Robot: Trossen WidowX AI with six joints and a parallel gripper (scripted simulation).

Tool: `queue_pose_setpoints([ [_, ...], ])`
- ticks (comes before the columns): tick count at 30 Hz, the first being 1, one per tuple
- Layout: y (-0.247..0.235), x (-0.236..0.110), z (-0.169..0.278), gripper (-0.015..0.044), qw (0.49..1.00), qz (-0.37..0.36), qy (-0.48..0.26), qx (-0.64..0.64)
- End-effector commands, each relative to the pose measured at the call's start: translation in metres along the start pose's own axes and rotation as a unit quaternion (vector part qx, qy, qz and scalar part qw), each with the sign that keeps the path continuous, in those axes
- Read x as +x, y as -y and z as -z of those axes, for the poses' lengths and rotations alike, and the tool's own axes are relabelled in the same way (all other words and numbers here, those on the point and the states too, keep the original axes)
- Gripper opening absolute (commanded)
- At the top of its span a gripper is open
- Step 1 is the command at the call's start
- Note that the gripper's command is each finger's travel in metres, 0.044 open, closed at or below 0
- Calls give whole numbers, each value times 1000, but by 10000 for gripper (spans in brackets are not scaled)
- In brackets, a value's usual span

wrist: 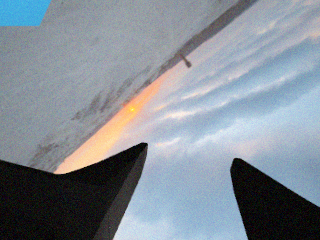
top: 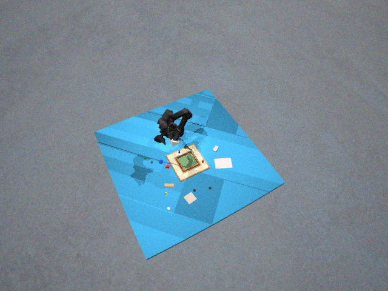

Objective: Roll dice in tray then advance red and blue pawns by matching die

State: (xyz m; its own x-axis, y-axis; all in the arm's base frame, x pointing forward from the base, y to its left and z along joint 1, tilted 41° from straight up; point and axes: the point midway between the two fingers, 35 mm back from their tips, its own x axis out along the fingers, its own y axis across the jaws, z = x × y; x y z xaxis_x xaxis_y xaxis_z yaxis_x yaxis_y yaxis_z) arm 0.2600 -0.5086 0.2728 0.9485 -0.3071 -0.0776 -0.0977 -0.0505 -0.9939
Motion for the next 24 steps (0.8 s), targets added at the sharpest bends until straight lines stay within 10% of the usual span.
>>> queue_pose_setpoints([
  [1, -42, 14, -10, 275, 989, -53, -8, 139],
  [11, -194, 28, -96, 275, 779, -284, -78, 553],
  [24, -307, -61, -257, 275, 273, -548, -324, 722],
])
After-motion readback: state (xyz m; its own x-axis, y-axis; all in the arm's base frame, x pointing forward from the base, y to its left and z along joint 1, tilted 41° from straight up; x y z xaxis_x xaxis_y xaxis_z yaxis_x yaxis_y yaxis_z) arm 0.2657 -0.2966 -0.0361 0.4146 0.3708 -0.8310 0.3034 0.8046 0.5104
